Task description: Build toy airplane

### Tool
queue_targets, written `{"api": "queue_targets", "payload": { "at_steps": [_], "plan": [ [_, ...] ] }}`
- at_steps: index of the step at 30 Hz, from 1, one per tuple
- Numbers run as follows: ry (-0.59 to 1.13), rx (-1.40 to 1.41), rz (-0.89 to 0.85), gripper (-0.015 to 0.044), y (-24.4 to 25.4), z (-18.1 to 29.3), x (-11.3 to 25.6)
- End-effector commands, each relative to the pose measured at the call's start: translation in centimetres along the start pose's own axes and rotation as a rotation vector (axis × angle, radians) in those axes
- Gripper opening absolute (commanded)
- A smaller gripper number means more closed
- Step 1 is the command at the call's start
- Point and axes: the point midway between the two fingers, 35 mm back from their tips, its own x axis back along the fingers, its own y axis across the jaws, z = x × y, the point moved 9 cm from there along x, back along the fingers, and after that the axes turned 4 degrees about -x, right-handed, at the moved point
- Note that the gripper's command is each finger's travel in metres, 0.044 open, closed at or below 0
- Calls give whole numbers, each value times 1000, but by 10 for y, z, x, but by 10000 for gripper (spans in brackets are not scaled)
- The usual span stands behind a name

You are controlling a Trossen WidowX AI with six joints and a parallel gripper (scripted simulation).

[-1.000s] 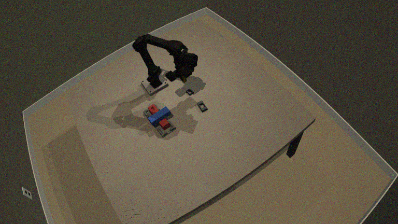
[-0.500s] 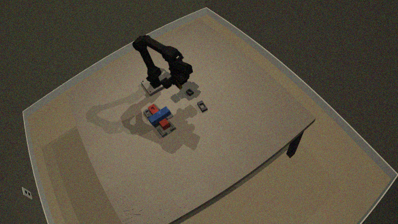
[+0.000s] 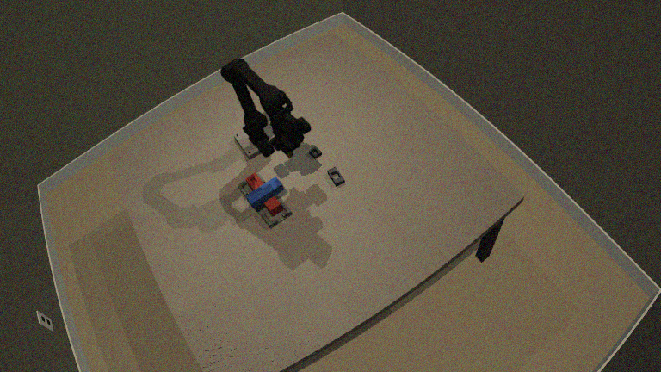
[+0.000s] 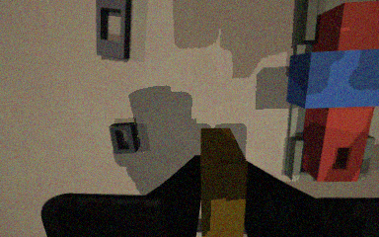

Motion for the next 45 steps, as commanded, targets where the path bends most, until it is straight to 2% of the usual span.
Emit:
{"api": "queue_targets", "payload": {
  "at_steps": [1,22,45],
  "plan": [
    [4,-1,-2,0,-11,0,-3],
    [1,6,10,0,-78,4,-16],
    [2,16,24,0,-143,32,-28]
  ]
}}
